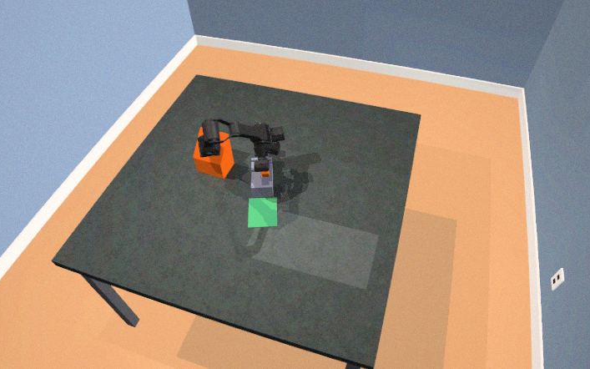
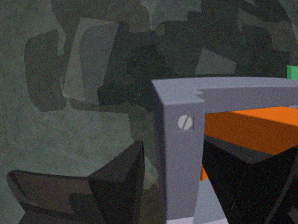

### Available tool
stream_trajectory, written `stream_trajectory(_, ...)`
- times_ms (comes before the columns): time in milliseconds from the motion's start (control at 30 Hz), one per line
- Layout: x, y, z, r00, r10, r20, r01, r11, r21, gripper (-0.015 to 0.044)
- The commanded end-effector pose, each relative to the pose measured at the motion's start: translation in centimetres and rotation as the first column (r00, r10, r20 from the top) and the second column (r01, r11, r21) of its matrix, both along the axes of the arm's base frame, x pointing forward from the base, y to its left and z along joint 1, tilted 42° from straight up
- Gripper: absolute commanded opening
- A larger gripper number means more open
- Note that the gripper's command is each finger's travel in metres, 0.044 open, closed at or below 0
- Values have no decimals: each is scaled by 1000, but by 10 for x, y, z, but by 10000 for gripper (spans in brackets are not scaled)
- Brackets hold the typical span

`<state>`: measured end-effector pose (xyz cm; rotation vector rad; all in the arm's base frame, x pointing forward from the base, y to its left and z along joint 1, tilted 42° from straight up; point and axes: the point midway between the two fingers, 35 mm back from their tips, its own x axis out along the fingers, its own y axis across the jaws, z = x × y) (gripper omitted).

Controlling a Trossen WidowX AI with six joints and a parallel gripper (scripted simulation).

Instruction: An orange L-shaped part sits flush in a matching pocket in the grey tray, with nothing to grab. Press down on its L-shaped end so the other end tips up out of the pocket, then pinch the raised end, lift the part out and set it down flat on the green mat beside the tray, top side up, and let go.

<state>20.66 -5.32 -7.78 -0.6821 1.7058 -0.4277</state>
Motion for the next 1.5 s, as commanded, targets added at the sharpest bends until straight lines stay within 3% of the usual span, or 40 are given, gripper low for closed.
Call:
stream_trajectory(0, 0, 3, 0, 1000, -1, 0, 1, 1000, 1, 180)
stream_trajectory(300, 2, 21, 9, 1000, -2, -3, 2, 1000, 1, 180)
stream_trajectory(567, 16, 70, 82, 1000, -2, -4, 2, 1000, 3, 180)
stream_trajectory(1467, 17, 69, 78, 1000, 5, 1, -5, 1000, 4, 180)
